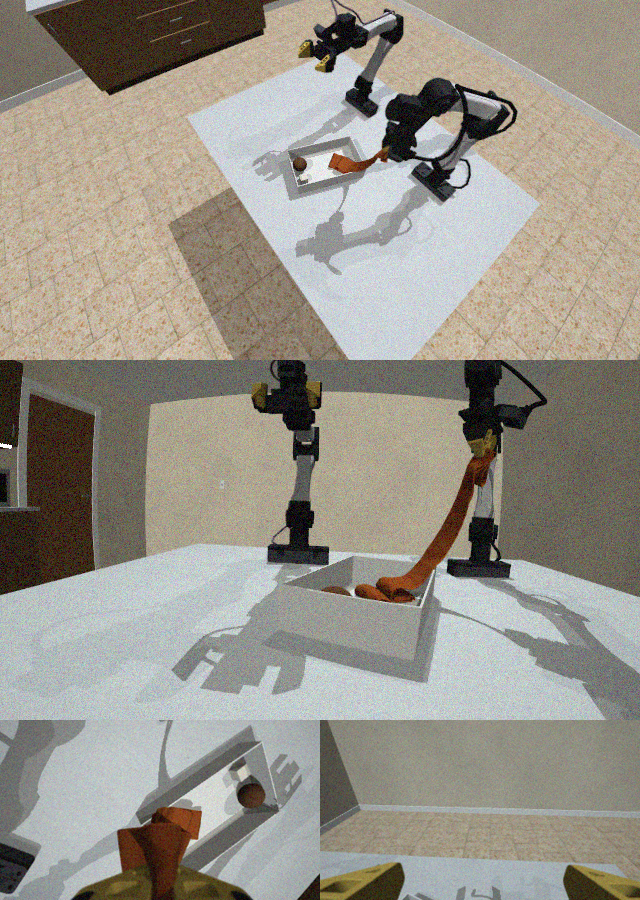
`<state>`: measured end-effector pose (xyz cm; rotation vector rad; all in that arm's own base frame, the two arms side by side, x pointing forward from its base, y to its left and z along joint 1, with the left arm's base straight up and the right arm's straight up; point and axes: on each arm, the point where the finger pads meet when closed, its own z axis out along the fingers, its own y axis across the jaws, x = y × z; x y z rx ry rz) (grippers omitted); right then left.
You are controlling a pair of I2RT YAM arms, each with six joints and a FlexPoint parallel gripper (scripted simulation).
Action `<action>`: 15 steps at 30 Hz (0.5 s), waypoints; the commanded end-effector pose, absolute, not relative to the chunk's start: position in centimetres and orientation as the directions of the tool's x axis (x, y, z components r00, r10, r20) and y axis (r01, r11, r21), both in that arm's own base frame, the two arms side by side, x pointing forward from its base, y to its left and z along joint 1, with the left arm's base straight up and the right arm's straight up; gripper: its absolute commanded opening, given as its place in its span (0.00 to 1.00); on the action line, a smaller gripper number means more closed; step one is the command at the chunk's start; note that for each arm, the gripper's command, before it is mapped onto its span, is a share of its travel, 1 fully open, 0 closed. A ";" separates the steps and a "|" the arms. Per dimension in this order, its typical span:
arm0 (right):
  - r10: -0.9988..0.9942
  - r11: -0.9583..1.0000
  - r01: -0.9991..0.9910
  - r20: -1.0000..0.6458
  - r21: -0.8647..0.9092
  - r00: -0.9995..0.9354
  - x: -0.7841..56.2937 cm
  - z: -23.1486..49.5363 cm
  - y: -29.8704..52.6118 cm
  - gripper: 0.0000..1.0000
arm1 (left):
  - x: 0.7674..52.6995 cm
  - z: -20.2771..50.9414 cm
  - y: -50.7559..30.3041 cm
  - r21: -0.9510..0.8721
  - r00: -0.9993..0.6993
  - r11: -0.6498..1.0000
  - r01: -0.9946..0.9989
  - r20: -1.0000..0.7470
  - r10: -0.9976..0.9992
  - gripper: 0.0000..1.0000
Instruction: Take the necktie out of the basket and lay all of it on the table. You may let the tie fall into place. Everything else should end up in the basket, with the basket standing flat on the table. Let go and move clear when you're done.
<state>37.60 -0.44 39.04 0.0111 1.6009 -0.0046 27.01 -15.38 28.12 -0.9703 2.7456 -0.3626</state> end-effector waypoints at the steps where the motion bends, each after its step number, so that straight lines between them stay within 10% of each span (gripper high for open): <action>1: 0.004 1.000 0.010 -1.000 0.004 -0.030 37.6 39.0 -0.4 1.00 | 25.7 28.9 -13.0 -0.002 -0.800 0.800 -0.601 0.003 -0.601 0.07; 15: 0.004 1.000 0.010 -1.000 0.004 -0.030 37.6 39.0 -0.4 1.00 | 22.6 28.9 -5.2 -0.028 -0.796 0.797 -0.604 -0.015 -0.604 0.07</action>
